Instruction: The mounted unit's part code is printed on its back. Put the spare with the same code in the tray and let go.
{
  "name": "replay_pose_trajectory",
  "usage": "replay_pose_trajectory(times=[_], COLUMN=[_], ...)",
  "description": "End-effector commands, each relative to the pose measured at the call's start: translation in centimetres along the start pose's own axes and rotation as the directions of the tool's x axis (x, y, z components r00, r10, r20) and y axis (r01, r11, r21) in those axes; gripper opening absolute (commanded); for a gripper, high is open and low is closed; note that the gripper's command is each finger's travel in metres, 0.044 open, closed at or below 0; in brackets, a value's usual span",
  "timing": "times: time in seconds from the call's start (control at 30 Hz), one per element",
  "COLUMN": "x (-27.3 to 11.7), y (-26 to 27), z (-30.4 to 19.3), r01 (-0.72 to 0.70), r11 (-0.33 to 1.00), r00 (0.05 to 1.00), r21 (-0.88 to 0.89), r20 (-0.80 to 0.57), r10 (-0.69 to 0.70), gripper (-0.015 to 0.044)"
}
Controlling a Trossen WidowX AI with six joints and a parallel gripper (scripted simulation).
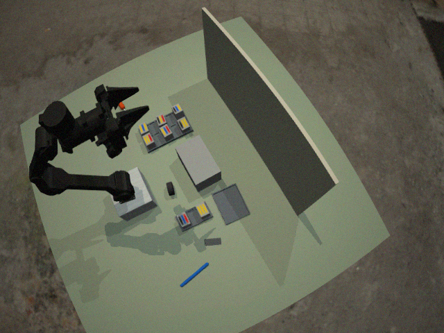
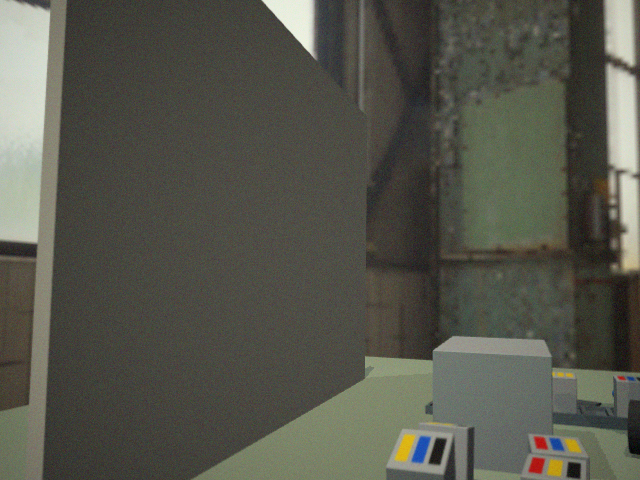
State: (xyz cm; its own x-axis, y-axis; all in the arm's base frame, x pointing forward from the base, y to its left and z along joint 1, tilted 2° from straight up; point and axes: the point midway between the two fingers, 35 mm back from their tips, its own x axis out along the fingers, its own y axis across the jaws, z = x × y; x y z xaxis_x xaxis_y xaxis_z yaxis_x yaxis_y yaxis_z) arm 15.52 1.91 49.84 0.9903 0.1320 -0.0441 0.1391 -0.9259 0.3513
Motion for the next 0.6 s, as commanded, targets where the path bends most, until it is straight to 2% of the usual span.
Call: replay_pose_trajectory(times=[0.0,0.2,0.3,0.4,0.57], x=[0.0,0.2,3.5,7.5,11.0], y=[0.0,0.0,0.1,-0.2,-0.8], z=[0.0,0.1,2.0,4.7,7.5], r01=[0.000,0.003,0.071,0.211,0.374], r11=[1.000,1.000,0.976,0.878,0.708], r00=[1.000,1.000,0.992,0.962,0.913], r21=[0.000,-0.014,-0.205,-0.431,-0.599], r20=[0.000,0.007,0.113,0.248,0.374], r10=[0.000,-0.003,-0.048,-0.109,-0.165], gripper=[0.0426,0.0440,0.0440,0.0440,0.0440])
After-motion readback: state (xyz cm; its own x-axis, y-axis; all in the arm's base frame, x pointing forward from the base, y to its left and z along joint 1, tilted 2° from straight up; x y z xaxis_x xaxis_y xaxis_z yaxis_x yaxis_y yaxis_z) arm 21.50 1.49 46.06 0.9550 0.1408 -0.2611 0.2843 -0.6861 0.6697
